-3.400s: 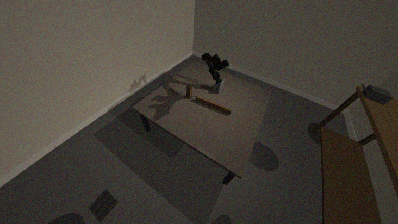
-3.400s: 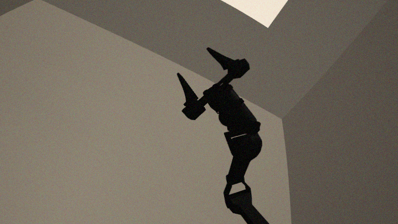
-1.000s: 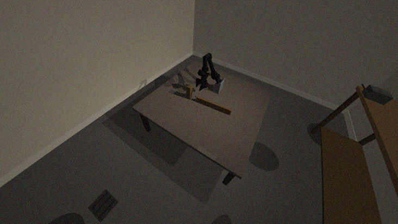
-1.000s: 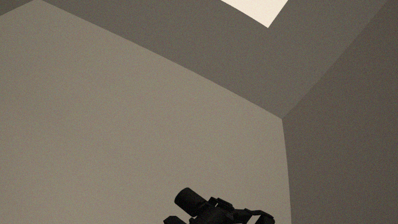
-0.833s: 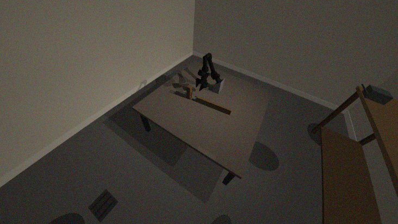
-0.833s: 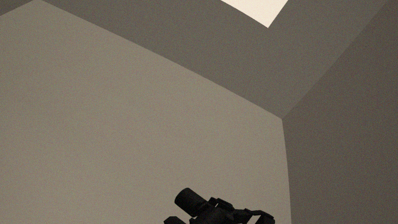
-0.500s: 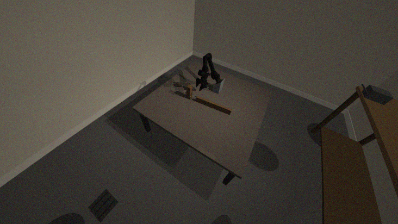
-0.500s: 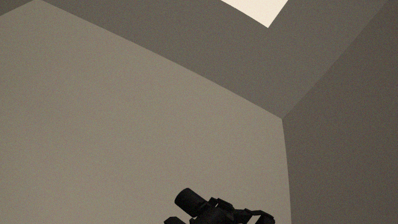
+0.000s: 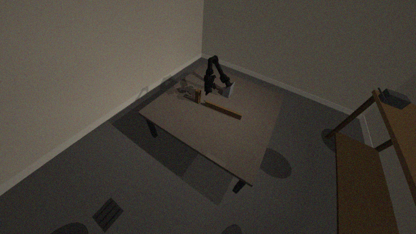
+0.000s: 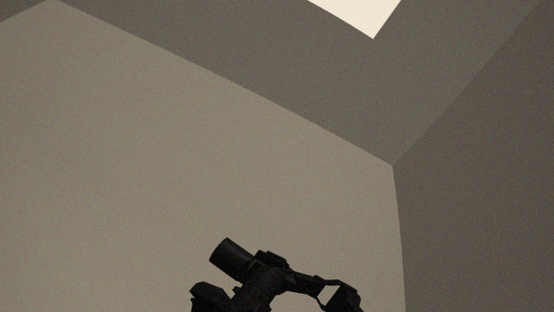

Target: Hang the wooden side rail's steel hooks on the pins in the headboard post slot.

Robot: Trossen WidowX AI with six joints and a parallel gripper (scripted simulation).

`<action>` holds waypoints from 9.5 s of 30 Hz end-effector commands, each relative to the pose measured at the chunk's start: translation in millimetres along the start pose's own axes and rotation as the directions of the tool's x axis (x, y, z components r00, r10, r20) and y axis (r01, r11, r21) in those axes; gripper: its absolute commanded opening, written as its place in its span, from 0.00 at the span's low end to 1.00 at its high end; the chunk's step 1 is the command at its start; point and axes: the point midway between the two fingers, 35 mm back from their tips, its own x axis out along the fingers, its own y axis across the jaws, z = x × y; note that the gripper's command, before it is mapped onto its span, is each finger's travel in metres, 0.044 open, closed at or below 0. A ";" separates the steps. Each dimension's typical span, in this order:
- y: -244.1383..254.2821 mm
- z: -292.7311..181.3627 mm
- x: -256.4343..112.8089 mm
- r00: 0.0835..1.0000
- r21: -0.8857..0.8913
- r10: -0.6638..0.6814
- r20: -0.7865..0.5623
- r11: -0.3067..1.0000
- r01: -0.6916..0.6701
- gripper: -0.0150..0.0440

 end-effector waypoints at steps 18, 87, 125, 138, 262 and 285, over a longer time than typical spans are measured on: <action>-23.2 -17.1 -1.5 0.989 0.217 0.125 0.079 0.966 -0.140 1.00; -66.7 81.3 76.8 0.924 0.454 0.210 0.320 0.822 -0.344 1.00; -55.9 94.3 113.5 0.924 0.454 0.213 0.317 0.822 -0.345 0.78; -55.9 94.3 113.5 0.924 0.454 0.213 0.317 0.822 -0.345 0.37; -70.3 83.7 108.5 0.924 0.559 0.212 0.317 0.745 -0.363 0.25; -71.2 82.5 105.0 0.924 0.560 0.212 0.317 0.745 -0.363 0.25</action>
